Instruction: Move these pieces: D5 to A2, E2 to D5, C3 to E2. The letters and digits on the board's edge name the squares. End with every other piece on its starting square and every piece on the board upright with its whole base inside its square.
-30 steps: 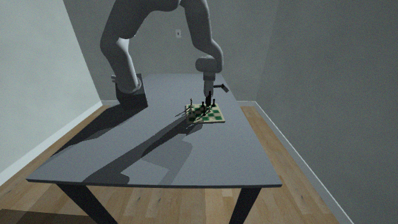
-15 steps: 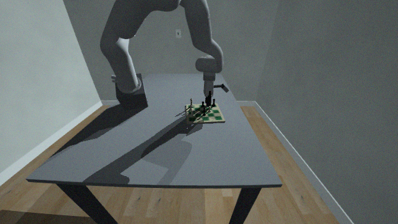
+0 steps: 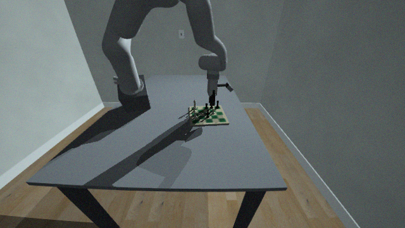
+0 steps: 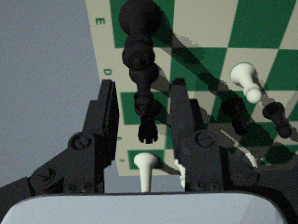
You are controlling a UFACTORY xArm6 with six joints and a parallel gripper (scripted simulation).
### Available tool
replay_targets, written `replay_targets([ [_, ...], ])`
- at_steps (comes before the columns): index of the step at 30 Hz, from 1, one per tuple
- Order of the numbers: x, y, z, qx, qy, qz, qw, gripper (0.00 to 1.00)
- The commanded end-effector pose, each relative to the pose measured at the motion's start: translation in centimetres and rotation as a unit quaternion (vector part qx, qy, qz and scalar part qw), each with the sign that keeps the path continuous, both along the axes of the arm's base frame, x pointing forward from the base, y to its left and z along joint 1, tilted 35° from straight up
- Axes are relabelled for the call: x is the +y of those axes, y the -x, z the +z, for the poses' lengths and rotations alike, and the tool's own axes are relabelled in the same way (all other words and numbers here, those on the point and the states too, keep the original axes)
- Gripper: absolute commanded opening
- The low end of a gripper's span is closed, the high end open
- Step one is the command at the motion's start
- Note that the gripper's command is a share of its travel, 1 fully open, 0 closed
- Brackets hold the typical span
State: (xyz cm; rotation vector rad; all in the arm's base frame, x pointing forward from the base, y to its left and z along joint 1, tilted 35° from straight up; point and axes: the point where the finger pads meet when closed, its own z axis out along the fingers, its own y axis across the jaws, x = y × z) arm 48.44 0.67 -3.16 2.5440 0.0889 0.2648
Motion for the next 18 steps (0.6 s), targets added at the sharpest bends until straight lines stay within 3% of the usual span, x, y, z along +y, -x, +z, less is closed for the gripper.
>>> replay_targets([
  [1, 1.3, 0.3, 2.0, -0.002, -0.001, 0.001, 1.000, 0.37],
  [10, 3.7, 1.3, 5.5, -0.002, -0.001, 0.001, 1.000, 0.37],
  [18, 4.1, 1.4, 6.2, -0.002, -0.001, 0.001, 1.000, 0.37],
])
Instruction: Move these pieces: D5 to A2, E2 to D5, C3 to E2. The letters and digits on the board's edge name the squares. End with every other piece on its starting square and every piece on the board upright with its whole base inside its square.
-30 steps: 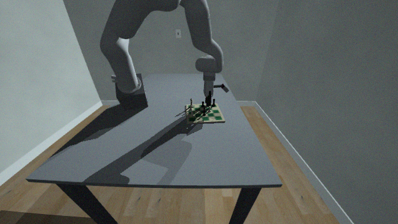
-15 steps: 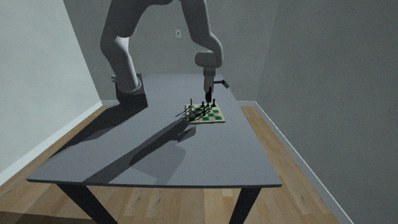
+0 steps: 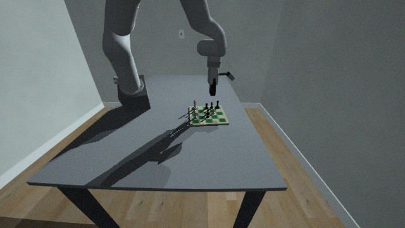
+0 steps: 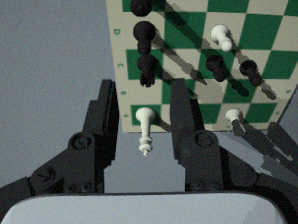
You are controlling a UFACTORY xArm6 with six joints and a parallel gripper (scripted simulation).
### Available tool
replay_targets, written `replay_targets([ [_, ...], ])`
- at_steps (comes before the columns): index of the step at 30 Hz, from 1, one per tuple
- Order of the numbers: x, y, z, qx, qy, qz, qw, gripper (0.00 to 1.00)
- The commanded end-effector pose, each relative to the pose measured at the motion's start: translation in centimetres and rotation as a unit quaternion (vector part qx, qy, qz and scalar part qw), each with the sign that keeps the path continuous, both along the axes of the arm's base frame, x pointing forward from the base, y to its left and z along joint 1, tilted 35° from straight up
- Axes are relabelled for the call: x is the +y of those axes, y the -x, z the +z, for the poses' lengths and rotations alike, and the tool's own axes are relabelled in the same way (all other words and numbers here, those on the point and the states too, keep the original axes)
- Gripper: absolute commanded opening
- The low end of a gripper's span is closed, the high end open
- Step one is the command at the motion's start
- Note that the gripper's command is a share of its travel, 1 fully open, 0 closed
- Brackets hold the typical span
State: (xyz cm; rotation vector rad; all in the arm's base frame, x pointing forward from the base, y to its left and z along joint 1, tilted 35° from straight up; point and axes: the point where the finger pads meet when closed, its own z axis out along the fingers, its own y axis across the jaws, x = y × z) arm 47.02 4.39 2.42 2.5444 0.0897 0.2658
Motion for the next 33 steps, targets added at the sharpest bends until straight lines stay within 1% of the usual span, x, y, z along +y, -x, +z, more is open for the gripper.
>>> replay_targets([
  [1, 0.37, 0.02, 0.60, -0.001, 0.000, 0.000, 1.000, 0.37],
  [2, 0.37, 0.02, 0.60, -0.001, 0.000, 0.000, 1.000, 1.00],
  [24, 0.36, 0.03, 0.60, -0.002, -0.001, -0.001, 1.000, 1.00],
  [29, 0.29, 0.05, 0.63, -0.009, -0.003, -0.011, 1.000, 1.00],
  [33, 0.02, 0.12, 0.73, -0.032, -0.012, -0.046, 0.998, 1.00],
])
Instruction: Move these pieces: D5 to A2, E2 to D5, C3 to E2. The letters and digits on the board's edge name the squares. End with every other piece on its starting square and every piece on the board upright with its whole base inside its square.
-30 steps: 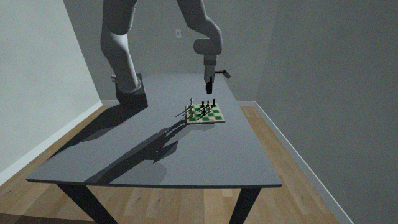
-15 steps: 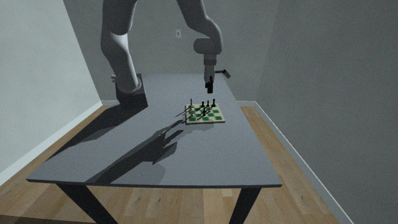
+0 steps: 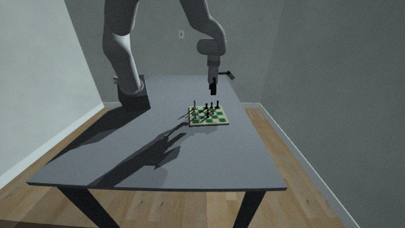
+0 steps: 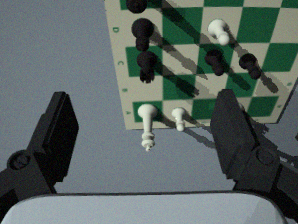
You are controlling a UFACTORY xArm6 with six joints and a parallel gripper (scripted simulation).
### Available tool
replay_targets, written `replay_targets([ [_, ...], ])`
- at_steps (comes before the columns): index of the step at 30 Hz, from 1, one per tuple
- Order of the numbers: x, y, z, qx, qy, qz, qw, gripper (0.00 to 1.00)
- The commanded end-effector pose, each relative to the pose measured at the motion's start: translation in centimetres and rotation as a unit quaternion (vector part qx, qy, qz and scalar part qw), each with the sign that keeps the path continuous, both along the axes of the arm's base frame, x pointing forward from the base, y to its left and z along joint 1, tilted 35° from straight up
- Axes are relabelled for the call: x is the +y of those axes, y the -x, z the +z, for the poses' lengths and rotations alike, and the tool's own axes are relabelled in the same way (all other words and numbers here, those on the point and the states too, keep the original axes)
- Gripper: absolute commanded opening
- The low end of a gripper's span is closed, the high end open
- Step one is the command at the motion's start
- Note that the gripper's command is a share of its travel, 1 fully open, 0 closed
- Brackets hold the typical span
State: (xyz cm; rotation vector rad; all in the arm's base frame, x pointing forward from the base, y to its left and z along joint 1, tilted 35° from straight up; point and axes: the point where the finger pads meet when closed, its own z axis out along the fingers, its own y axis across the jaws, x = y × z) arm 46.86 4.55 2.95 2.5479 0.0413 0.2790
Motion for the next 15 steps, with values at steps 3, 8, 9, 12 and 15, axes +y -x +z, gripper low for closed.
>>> replay_targets([
  [3, -0.5, 0.1, 0.3, -0.052, -0.020, -0.076, 0.996, 1.00],
  [8, -1.3, 0.3, 0.6, -0.120, -0.047, -0.178, 0.976, 1.00],
  [9, -1.6, 0.4, 0.7, -0.129, -0.051, -0.194, 0.971, 1.00],
  [12, -2.0, 0.6, 0.9, -0.149, -0.060, -0.227, 0.960, 1.00],
  [15, -2.5, 0.8, 1.0, -0.189, -0.076, -0.291, 0.935, 1.00],
])
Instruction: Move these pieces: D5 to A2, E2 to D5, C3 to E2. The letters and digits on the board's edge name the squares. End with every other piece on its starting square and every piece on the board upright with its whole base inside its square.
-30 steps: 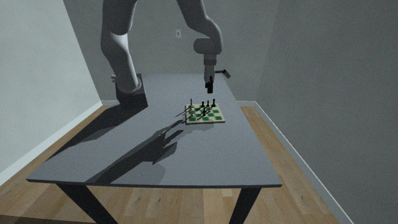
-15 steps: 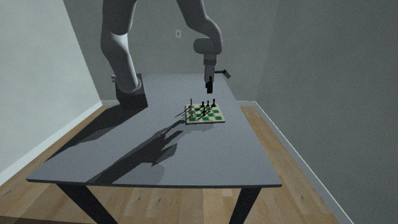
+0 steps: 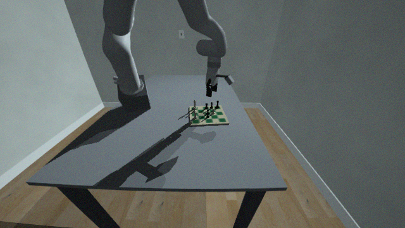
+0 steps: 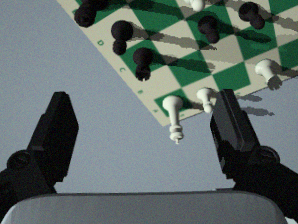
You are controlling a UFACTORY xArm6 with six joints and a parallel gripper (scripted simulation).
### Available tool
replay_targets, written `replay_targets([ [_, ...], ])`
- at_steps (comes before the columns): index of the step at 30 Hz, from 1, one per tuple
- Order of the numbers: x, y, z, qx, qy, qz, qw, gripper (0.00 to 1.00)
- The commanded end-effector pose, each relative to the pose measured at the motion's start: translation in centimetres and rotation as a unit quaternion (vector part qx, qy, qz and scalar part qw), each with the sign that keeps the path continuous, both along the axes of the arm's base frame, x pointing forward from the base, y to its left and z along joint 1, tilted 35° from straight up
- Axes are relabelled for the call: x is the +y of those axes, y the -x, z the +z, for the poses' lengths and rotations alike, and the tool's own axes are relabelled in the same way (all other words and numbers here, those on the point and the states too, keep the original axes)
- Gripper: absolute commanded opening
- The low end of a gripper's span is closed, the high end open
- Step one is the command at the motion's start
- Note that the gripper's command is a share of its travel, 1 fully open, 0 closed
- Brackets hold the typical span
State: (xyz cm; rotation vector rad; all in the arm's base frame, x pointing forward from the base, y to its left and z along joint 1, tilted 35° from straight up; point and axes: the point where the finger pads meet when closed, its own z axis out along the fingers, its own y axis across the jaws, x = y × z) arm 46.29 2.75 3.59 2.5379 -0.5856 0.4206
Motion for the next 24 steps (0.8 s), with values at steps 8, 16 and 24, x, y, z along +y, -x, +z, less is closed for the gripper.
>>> replay_targets([
  [8, -2.6, 1.1, 1.0, -0.151, -0.054, -0.229, 0.960, 1.00],
  [16, -3.9, 1.7, 1.4, -0.227, -0.086, -0.364, 0.899, 1.00],
  [24, -5.0, 2.3, 1.8, -0.292, -0.113, -0.479, 0.820, 1.00],
])
